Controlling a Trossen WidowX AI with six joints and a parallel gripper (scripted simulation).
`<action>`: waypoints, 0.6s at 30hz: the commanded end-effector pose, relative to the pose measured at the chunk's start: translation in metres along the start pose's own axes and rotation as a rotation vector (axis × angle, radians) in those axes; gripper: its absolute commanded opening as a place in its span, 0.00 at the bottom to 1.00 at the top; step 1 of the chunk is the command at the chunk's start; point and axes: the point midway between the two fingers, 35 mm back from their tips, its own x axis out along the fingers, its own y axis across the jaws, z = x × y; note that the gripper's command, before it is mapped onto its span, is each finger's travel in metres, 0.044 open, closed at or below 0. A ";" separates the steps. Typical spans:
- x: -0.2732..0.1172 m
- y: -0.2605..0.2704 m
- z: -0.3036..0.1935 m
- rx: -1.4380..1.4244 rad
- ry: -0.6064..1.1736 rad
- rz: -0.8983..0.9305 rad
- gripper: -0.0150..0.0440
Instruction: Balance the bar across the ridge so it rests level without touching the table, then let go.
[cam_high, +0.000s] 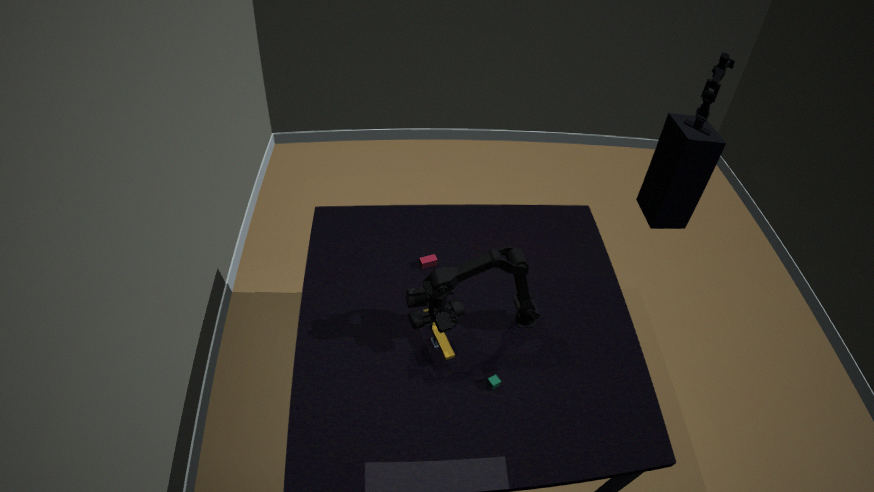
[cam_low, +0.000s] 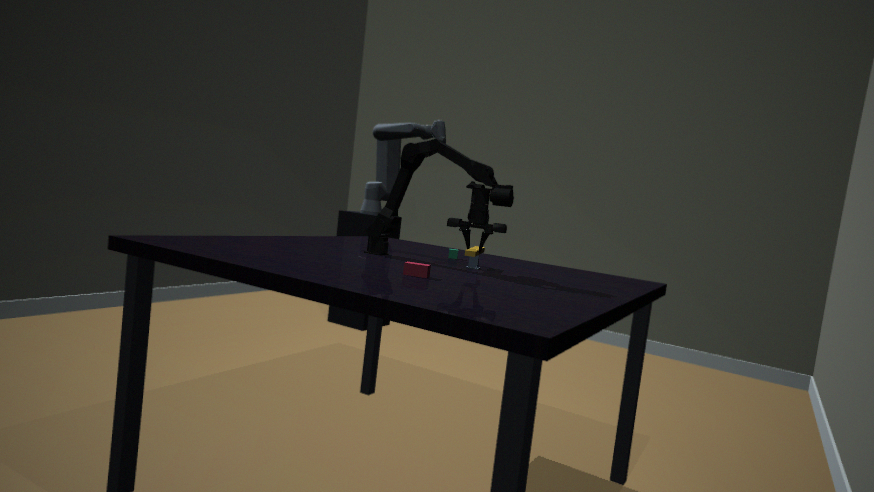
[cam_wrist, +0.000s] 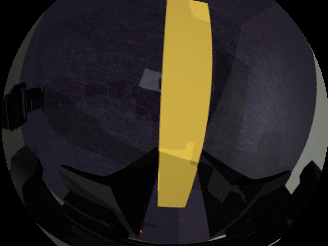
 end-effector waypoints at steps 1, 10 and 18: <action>0.000 0.000 0.000 0.000 0.000 0.000 0.25; 0.000 0.000 0.000 0.000 0.000 0.000 0.25; 0.000 0.000 0.000 0.000 0.000 0.000 0.30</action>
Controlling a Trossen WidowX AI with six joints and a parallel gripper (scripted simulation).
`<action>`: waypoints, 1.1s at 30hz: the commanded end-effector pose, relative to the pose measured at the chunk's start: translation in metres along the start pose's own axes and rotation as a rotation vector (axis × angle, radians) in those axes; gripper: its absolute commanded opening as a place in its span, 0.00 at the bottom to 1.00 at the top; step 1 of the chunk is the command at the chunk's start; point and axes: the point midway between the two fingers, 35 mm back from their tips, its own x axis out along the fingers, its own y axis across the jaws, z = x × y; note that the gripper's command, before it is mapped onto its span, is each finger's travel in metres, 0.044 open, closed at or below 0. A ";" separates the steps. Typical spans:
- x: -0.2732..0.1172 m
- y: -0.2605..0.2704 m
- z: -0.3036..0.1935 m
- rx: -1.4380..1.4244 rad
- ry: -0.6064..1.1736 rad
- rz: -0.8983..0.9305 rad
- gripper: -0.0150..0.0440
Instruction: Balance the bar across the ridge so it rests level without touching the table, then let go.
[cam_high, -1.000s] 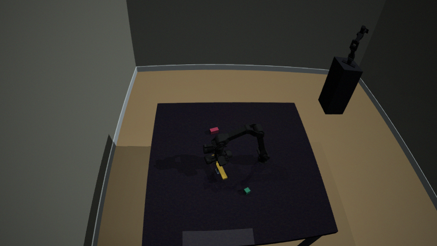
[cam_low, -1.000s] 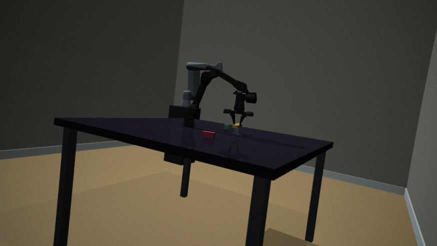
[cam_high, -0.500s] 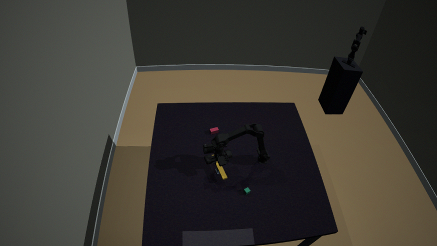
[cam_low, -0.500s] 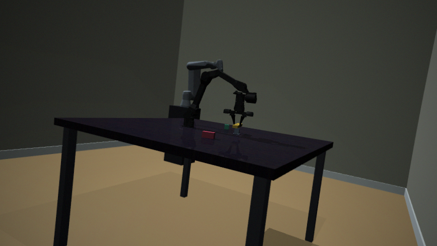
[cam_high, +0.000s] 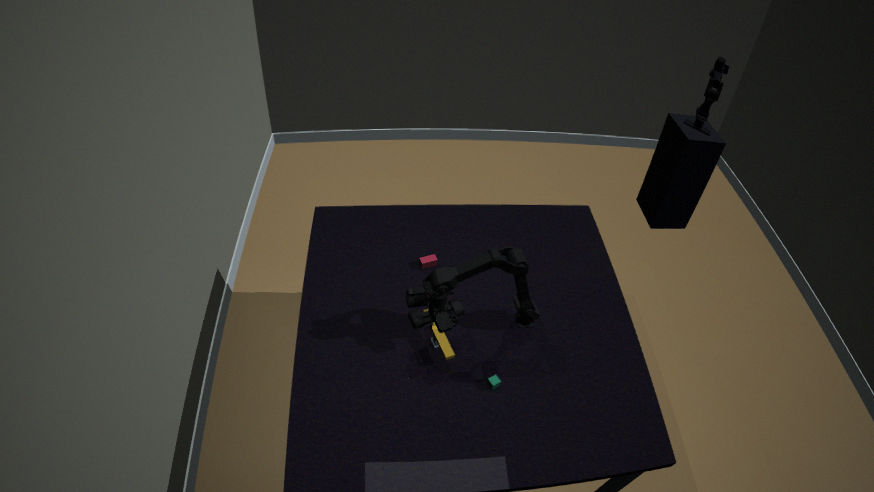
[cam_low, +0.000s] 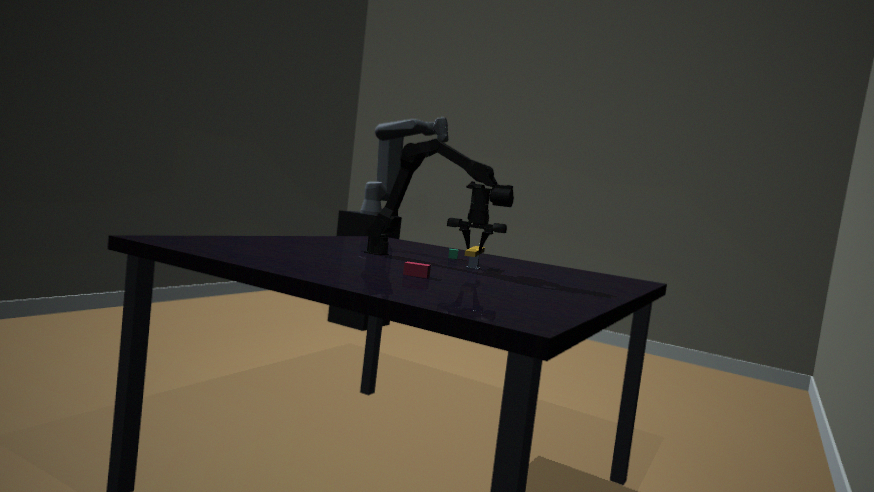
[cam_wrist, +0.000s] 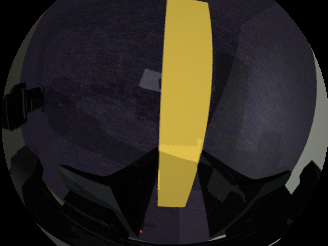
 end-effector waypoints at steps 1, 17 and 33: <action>0.000 0.000 0.000 0.000 0.000 0.000 0.34; 0.000 0.000 0.000 0.000 0.000 0.000 0.54; 0.000 0.000 0.000 0.000 0.000 0.000 0.54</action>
